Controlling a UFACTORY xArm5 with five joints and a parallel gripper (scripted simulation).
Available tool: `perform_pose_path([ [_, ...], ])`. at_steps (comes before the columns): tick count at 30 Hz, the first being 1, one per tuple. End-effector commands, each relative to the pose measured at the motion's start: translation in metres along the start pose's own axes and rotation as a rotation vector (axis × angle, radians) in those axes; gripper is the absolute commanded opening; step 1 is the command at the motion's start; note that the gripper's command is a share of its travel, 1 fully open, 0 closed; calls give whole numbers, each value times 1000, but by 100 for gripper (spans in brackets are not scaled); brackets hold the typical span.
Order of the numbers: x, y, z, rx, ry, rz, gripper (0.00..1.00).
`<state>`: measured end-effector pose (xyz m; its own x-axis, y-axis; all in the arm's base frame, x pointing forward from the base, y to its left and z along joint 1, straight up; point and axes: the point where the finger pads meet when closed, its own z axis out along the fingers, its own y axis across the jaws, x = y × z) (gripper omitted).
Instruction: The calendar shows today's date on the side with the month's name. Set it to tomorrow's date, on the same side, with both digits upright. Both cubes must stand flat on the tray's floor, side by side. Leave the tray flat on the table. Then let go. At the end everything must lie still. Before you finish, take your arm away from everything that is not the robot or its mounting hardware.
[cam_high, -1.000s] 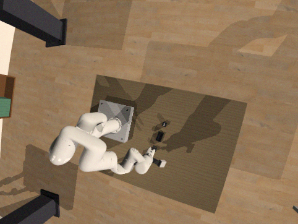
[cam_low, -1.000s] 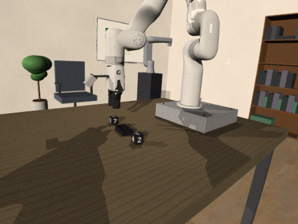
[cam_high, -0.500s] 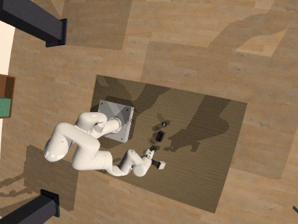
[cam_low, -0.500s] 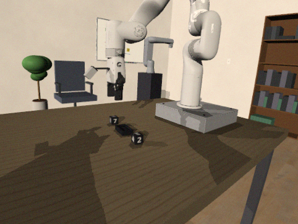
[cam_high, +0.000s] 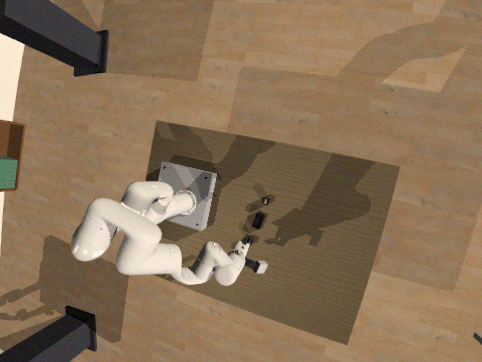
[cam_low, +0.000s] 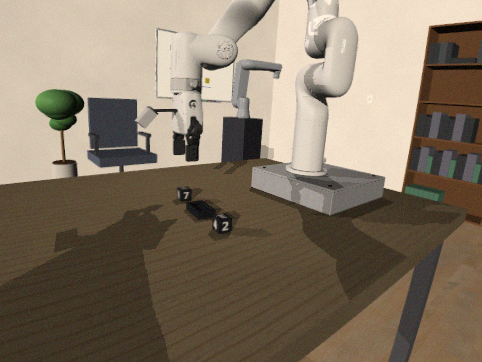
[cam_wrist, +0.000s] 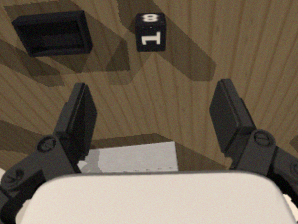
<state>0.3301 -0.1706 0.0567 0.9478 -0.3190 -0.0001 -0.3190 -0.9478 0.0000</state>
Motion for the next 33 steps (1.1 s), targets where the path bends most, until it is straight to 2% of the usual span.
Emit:
perform_pose_path([
  [1, 3, -6, -1, 0, 3, 0, 100],
  [2, 6, -17, 0, 0, 3, 0, 100],
  [4, 14, -60, 2, 0, 3, 0, 100],
  [6, 14, -60, 2, 0, 3, 0, 100],
  [7, 16, -88, 4, 0, 3, 1, 100],
  [11, 16, -89, 4, 0, 3, 1, 100],
  [12, 16, -120, 6, 1, 3, 1, 100],
  [14, 16, -120, 6, 1, 3, 1, 100],
  [15, 14, -150, 7, 1, 3, 1, 100],
  [17, 14, -150, 7, 1, 3, 1, 100],
  [18, 10, -176, 9, 1, 3, 1, 100],
  [20, 10, -176, 9, 1, 3, 1, 100],
  [21, 6, -195, 10, 1, 3, 1, 100],
  [22, 6, -195, 10, 1, 3, 1, 100],
  [23, 3, -207, 11, 1, 3, 2, 100],
  [28, 1, -213, 11, 1, 3, 2, 100],
  [29, 1, -213, 11, 1, 3, 2, 47],
  [33, 1, -213, 11, 1, 3, 2, 47],
])
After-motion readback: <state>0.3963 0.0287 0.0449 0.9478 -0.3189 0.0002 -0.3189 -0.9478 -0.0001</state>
